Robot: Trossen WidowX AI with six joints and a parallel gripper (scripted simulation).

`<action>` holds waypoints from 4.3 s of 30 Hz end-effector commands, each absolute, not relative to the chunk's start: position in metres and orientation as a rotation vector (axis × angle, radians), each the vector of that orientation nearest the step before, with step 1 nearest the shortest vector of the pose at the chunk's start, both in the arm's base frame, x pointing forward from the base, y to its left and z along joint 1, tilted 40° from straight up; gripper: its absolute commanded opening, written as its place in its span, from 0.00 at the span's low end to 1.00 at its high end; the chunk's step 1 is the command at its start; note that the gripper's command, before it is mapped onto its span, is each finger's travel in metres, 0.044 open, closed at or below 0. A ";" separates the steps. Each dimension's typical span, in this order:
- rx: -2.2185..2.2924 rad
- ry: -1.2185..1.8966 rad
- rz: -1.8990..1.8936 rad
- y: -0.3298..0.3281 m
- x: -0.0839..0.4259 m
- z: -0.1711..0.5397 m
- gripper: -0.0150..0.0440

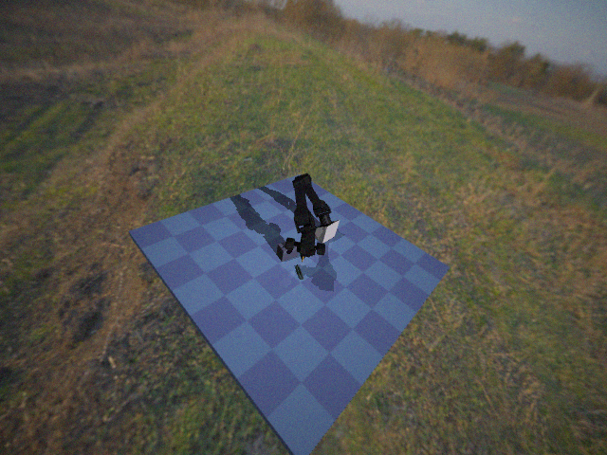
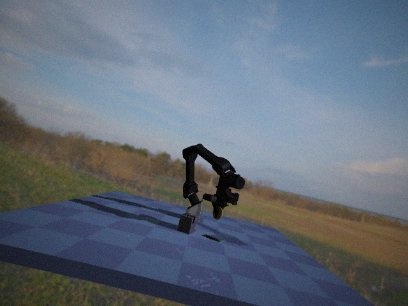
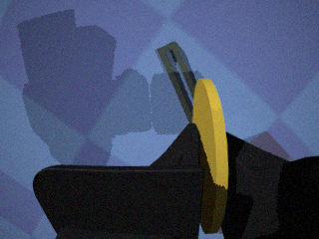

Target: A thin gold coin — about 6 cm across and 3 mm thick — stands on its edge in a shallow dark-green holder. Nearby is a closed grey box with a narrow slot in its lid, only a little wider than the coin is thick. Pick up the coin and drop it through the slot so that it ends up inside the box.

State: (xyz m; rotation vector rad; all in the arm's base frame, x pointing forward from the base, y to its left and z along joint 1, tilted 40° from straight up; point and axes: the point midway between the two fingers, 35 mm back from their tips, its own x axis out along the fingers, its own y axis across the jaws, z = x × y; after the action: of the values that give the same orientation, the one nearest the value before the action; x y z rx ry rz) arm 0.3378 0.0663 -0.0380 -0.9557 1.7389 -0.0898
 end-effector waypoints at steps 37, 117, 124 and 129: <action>-0.257 1.440 -0.814 0.051 0.333 -0.020 0.25; -0.262 1.455 -0.828 -0.026 0.288 0.045 0.25; -0.264 1.456 -0.826 -0.028 0.288 0.042 0.25; -0.269 1.458 -0.822 -0.030 0.288 0.040 0.25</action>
State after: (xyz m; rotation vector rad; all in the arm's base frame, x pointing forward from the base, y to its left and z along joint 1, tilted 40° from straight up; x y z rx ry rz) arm 0.2884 -0.0290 0.0423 -0.2583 1.4550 -0.8261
